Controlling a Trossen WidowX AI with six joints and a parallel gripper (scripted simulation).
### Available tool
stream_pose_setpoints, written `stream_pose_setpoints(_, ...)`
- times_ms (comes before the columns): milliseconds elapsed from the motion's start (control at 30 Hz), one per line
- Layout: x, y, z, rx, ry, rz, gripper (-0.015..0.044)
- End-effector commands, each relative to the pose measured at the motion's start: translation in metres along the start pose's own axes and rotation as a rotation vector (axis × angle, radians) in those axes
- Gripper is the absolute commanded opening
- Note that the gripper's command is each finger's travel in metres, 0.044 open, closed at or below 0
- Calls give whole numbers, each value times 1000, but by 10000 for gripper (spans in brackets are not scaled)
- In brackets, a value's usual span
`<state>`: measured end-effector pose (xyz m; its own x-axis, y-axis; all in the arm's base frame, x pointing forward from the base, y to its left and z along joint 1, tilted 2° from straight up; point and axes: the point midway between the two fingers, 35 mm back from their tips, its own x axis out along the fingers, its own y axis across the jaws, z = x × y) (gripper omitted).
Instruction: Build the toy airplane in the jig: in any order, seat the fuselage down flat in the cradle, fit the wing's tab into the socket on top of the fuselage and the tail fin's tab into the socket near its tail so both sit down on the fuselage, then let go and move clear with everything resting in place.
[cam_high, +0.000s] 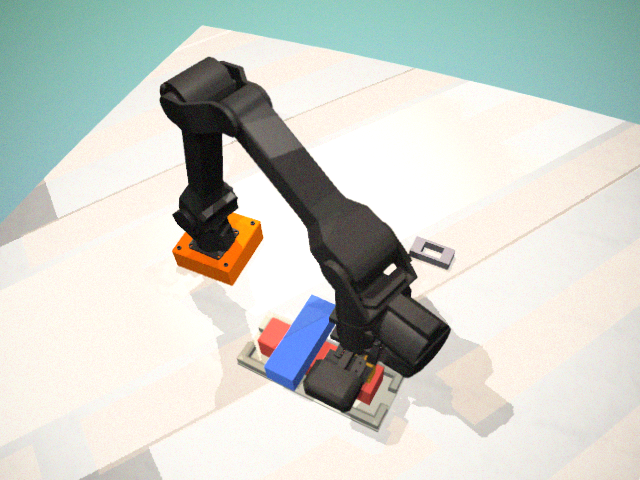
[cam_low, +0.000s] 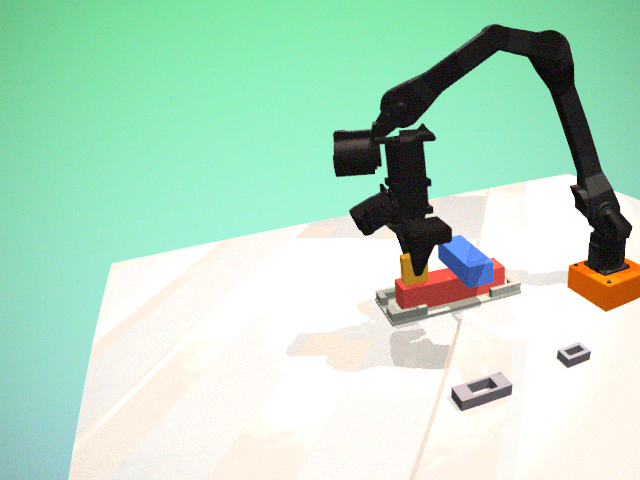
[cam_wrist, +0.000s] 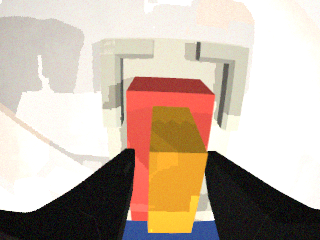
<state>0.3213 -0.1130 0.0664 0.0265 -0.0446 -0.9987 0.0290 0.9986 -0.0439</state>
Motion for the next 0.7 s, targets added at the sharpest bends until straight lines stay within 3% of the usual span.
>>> stream_pose_setpoints(0,0,0,0,0,-1,-1,260)
stream_pose_setpoints(300,-3,0,1,0,-1,-1,260)
stream_pose_setpoints(500,-81,0,2,-4,2,-3,260)
stream_pose_setpoints(667,-91,0,4,-4,2,-4,260)
